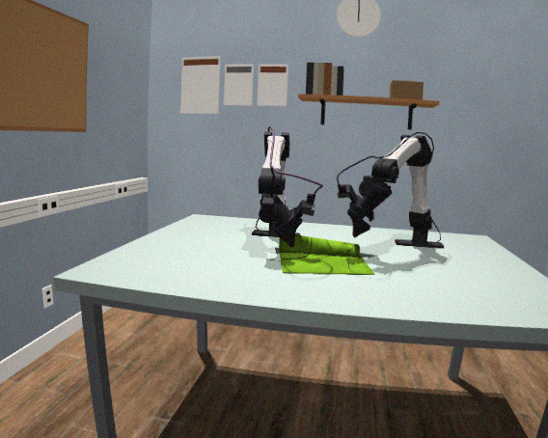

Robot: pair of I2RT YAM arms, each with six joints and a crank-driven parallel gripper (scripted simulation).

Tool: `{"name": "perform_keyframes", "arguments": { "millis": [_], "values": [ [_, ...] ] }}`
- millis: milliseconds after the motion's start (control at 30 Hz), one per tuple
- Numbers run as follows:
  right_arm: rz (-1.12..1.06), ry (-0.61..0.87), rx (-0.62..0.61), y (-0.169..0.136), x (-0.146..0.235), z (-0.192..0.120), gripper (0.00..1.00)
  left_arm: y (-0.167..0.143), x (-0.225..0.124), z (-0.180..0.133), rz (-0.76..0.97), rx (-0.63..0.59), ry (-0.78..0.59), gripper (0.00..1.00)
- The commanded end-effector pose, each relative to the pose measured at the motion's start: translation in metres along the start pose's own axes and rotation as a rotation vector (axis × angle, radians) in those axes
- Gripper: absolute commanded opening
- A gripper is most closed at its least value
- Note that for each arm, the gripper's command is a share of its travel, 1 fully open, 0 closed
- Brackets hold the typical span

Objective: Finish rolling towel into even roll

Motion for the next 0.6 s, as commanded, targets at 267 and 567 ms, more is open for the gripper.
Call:
{"name": "perform_keyframes", "arguments": {
  "millis": [267,567],
  "values": [
    [0.208,0.276,-0.015,0.005,0.006,-0.002,0.26,0.009,-0.017,0.023,0.273,-0.091,0.542,0.95],
    [0.22,0.291,-0.016,0.005,0.005,-0.002,0.26,0.011,-0.028,0.032,0.367,-0.105,0.677,0.97]
  ]
}}
Point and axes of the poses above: on each arm, the point where the finger pads meet when closed, its own z axis out along the fingers, its own x axis across the jaws, y = z × x, the point moved 5 cm from there along -z, back along the fingers, and after that the axes turned 8 degrees about -z, right-handed, at the moved point
